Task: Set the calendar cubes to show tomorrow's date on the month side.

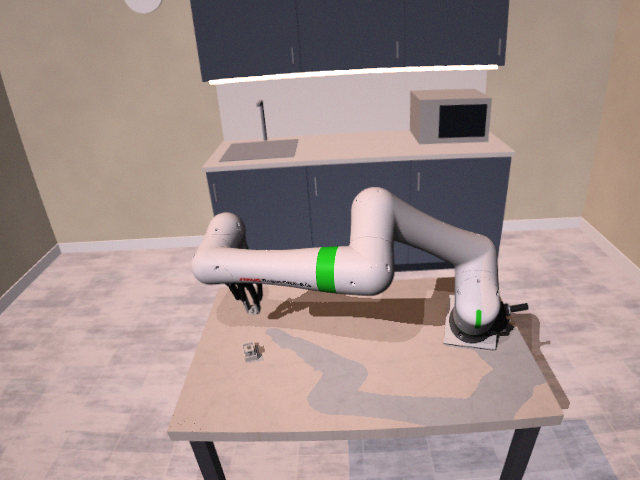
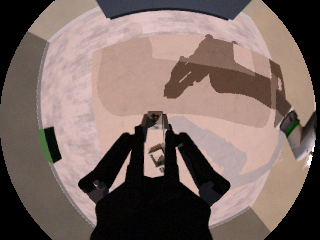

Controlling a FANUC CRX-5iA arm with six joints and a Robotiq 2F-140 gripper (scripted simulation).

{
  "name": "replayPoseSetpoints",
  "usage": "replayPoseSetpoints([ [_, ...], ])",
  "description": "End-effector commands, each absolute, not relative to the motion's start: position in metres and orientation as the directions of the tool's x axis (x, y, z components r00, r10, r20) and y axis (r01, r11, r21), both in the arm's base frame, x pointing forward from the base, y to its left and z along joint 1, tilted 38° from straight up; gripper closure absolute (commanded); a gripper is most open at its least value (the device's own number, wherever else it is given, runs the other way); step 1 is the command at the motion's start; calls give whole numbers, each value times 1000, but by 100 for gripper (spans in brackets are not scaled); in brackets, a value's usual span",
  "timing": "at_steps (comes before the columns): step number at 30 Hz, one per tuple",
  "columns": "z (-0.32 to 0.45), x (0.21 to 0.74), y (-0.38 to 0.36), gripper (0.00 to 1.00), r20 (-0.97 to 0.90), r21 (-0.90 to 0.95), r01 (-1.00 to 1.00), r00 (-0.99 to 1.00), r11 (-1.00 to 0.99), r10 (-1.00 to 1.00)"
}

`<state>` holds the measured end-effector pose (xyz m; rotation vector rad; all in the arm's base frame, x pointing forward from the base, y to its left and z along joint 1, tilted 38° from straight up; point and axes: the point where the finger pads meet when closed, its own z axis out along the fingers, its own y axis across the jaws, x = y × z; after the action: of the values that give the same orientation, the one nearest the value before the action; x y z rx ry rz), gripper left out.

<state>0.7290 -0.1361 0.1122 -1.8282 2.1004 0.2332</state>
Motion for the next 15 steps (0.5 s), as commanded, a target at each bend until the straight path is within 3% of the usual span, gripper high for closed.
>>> replayPoseSetpoints([
  [1,111,728,-139,76,-394,-95,-984,-105,154,-913],
  [15,108,728,-145,76,-613,-96,-984,-63,153,-788],
])
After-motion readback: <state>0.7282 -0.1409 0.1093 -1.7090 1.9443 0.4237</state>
